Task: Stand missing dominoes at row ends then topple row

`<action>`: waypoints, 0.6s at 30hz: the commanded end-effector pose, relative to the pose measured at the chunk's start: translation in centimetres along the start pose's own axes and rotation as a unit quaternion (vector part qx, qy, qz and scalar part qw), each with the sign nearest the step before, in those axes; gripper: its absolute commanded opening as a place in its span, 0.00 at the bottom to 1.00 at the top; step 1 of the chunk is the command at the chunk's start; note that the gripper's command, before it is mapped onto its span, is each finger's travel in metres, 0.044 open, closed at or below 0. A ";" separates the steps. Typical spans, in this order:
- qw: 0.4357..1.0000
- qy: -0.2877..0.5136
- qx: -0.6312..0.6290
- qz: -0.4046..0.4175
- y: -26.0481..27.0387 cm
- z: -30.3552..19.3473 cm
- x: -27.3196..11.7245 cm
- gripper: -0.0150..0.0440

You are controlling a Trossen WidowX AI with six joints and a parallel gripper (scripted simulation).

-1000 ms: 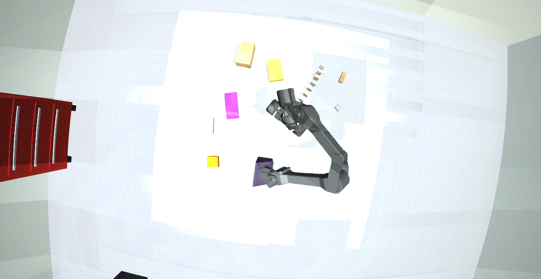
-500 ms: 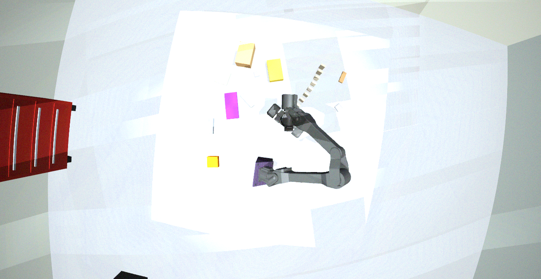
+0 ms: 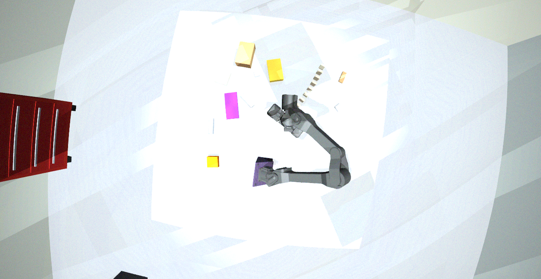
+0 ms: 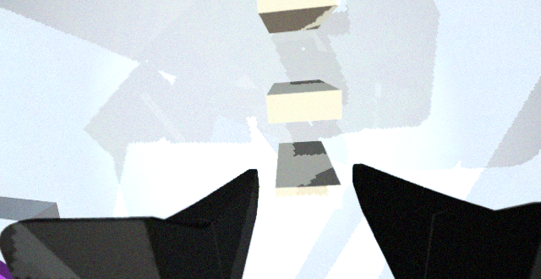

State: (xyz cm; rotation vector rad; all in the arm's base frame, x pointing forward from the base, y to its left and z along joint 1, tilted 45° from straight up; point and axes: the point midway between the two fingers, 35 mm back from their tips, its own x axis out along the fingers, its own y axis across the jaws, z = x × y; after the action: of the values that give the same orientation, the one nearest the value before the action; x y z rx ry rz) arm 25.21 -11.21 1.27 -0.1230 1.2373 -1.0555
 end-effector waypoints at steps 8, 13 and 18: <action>1.000 -0.002 -0.002 -0.001 0.0 0.0 0.0 1.00; 1.000 0.002 -0.002 0.007 0.8 0.5 -5.4 1.00; 1.000 0.002 -0.001 0.003 0.3 0.1 -12.1 1.00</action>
State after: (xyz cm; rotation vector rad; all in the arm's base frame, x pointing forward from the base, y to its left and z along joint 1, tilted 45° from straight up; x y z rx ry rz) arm 26.20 -6.70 5.13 -0.1299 1.2540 -1.0447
